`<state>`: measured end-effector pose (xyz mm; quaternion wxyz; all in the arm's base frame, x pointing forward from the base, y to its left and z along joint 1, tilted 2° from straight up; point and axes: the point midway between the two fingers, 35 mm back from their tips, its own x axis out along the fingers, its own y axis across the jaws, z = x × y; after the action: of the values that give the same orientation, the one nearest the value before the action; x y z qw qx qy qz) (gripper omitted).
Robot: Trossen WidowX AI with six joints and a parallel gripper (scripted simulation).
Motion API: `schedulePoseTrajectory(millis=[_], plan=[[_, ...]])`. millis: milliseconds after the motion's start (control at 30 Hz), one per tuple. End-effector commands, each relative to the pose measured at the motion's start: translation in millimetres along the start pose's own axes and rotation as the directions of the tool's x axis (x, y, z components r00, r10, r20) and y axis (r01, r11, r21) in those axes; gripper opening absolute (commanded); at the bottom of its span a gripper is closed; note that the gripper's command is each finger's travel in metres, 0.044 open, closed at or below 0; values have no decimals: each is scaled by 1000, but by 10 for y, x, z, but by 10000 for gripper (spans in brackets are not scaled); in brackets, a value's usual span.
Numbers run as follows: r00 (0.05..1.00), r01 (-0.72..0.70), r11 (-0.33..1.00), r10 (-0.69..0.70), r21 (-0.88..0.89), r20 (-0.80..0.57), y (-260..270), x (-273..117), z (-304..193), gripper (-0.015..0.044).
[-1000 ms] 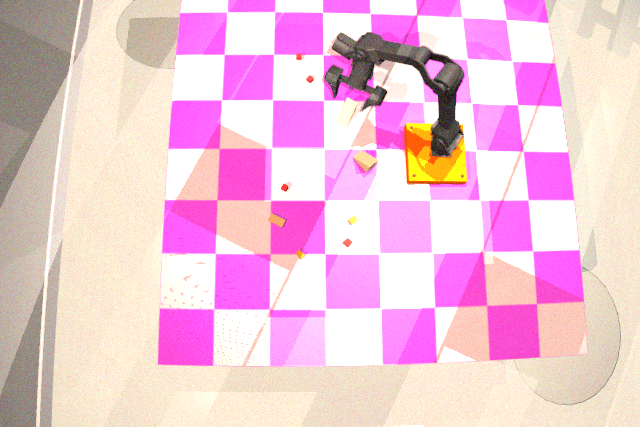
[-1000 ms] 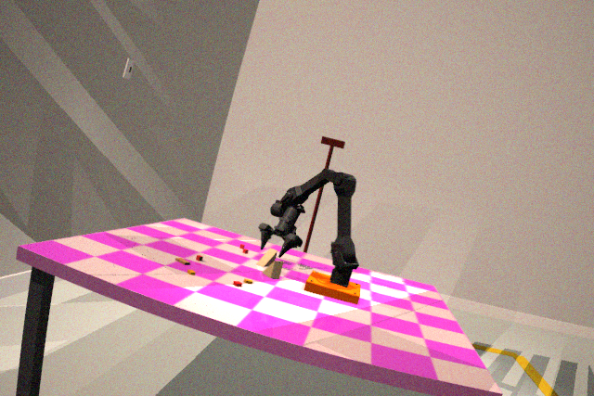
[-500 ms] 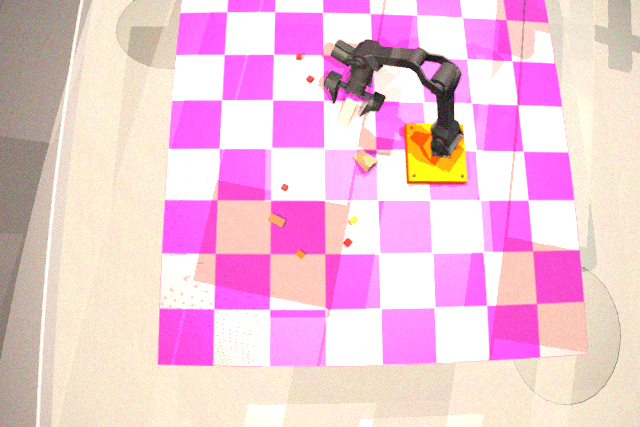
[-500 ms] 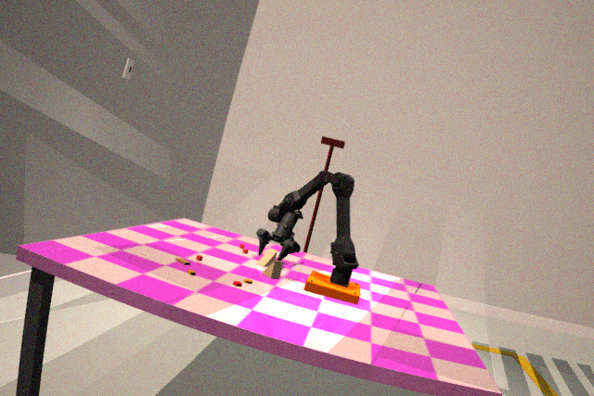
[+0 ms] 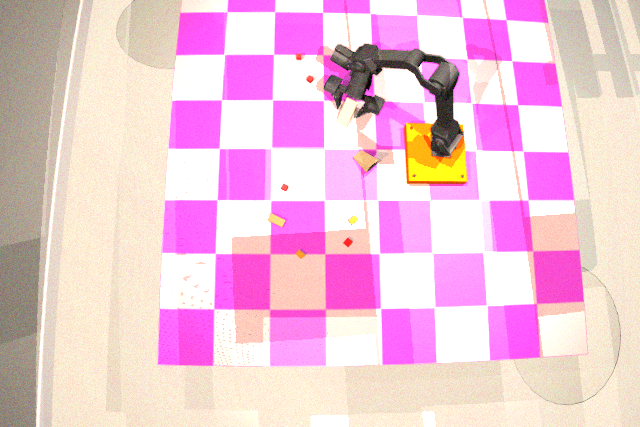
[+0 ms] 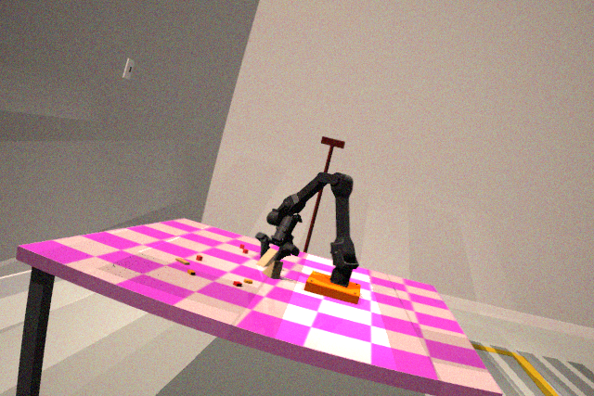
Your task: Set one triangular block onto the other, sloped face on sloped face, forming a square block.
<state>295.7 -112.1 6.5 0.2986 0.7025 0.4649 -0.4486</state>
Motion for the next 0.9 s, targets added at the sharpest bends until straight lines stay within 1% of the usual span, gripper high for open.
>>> schedulePoseTrajectory(millis=[0, 67, 300, 433, 600, 867], plan=[[1000, 1, 1000, -1, 6, -4, -5, 10, -3, 204], [1000, 1, 1000, -1, 6, -4, -5, 10, -3, 151], [1000, 1, 1000, -1, 6, -4, -5, 10, -3, 105], [1000, 1, 1000, -1, 5, -3, -5, 3, -6, 0], [1000, 2, 1000, -2, 2, 11, -8, -16, -18, 0], [976, 3, 1000, -4, 2, 216, -9, -61, -155, 0]])
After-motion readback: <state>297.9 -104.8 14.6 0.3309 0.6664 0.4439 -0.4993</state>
